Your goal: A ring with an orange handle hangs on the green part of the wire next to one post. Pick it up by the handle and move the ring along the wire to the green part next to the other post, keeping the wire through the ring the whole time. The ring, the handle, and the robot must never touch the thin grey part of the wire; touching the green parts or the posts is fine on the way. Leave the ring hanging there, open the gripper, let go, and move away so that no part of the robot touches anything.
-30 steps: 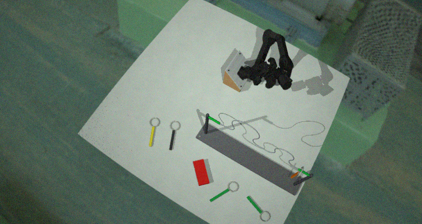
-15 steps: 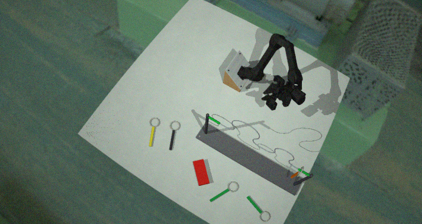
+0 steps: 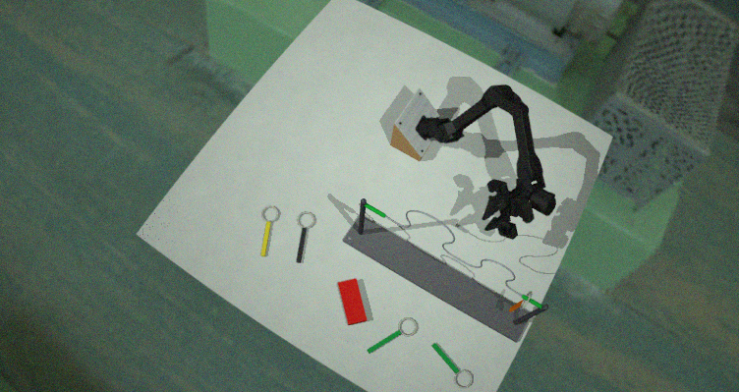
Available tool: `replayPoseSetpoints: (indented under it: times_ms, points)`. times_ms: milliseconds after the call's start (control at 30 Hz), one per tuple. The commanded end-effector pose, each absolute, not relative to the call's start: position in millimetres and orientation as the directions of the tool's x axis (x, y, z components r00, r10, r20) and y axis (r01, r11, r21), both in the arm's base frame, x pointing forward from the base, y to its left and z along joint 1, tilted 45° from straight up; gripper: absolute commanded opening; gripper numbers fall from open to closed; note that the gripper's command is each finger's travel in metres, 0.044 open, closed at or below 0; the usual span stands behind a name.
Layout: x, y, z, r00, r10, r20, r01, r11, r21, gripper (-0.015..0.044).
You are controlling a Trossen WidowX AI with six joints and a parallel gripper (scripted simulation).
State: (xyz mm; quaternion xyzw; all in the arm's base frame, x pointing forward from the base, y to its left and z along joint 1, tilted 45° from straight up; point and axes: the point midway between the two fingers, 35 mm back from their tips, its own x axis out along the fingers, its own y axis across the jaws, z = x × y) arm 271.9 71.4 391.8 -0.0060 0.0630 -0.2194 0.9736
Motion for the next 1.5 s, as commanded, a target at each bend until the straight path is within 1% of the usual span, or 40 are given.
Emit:
replayPoseSetpoints:
  times_ms: [0,367,633,767,1133,1333,1467]
  points:
    - [290,111,403,0.923,-0.372,-0.099,0.381,0.919,0.102,0.0160]
    - [324,228,412,0.972,-0.229,-0.044,0.225,0.869,0.442,0.0160]
    - [328,318,402,0.992,-0.127,-0.005,0.099,0.750,0.653,0.0160]
    - [325,355,393,0.996,-0.086,0.011,0.051,0.683,0.728,0.0160]
    - [326,356,394,0.996,-0.084,0.012,0.049,0.680,0.732,0.0160]
    - [365,322,425,0.996,-0.084,0.016,0.046,0.681,0.731,0.0160]
    - [370,317,429,0.996,-0.084,0.017,0.045,0.681,0.731,0.0160]
